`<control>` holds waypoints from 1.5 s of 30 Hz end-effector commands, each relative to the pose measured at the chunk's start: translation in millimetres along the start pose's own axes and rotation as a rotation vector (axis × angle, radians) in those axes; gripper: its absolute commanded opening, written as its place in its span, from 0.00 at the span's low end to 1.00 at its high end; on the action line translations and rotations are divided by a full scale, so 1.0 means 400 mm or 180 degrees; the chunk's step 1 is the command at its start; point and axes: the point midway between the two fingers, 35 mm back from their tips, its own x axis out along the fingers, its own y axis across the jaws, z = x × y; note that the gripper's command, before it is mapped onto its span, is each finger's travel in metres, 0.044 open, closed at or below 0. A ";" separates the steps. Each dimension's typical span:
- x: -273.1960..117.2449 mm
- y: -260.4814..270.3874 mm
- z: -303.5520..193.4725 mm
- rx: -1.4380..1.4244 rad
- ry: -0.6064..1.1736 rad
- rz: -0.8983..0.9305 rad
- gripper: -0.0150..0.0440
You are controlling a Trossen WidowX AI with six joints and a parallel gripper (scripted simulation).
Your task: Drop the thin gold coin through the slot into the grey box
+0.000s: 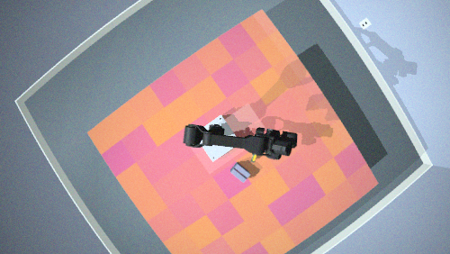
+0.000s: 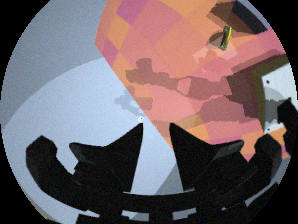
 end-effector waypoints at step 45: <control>0.170 -0.393 0.444 0.0874 -0.1257 -0.1829 0.53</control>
